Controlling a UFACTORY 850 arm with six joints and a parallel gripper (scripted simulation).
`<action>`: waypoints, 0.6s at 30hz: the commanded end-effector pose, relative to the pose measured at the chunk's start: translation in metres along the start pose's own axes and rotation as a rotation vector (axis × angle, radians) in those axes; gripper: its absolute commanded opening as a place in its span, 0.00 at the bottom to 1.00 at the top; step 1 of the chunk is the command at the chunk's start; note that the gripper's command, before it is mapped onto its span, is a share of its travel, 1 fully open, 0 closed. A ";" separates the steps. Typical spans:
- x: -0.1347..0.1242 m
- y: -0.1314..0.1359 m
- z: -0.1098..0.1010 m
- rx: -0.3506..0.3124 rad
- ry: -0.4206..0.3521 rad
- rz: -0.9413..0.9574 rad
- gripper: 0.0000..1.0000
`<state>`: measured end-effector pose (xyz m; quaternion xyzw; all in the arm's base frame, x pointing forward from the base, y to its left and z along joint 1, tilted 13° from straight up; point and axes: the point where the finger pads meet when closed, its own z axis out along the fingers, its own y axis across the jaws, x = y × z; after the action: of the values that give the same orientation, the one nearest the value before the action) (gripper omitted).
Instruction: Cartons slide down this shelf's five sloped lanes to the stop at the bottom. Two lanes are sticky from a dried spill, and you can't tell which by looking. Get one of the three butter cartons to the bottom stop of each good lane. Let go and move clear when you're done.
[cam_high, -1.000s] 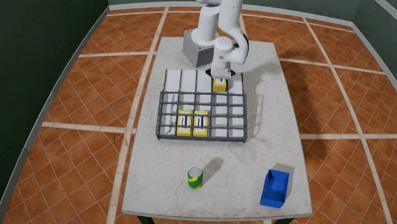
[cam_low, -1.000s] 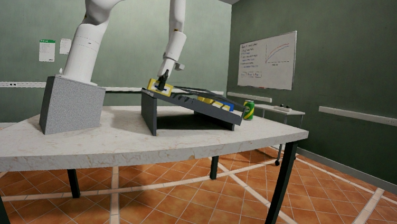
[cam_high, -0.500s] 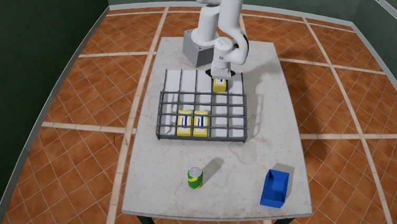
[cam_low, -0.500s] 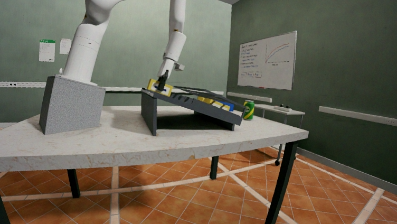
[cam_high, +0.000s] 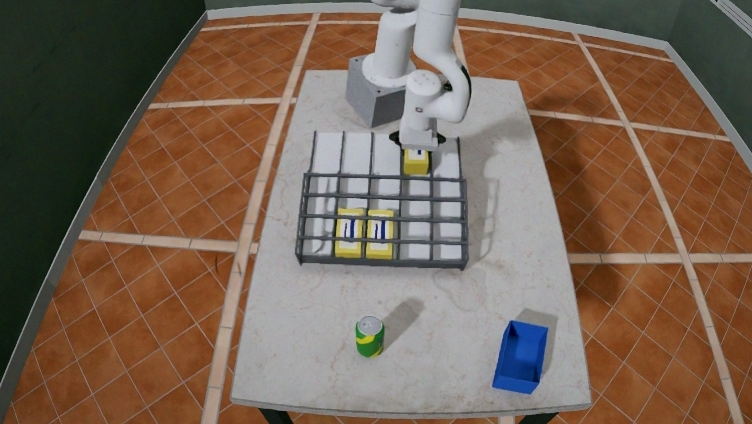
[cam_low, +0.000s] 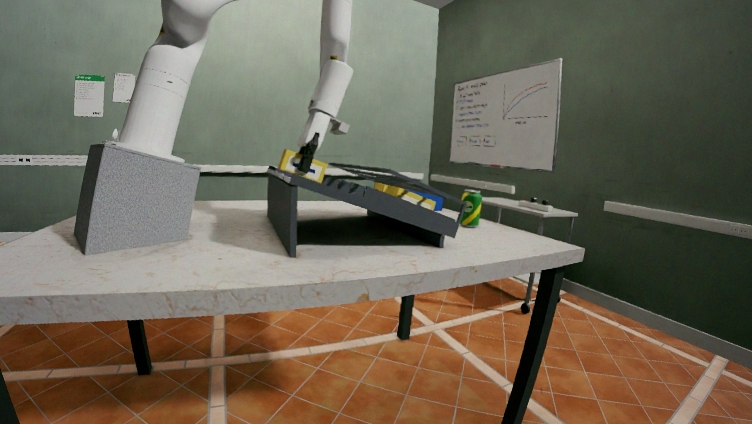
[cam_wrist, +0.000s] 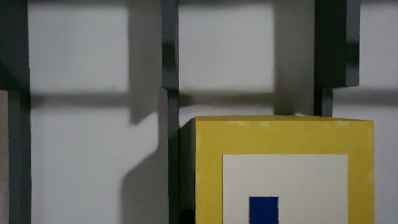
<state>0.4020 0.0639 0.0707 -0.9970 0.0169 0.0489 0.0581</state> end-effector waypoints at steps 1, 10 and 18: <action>0.001 0.000 -0.001 0.000 0.001 0.000 0.00; 0.001 0.000 -0.001 0.000 0.001 0.000 0.75; 0.001 0.000 -0.001 0.000 0.001 0.000 0.75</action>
<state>0.4020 0.0639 0.0708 -0.9970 0.0169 0.0490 0.0581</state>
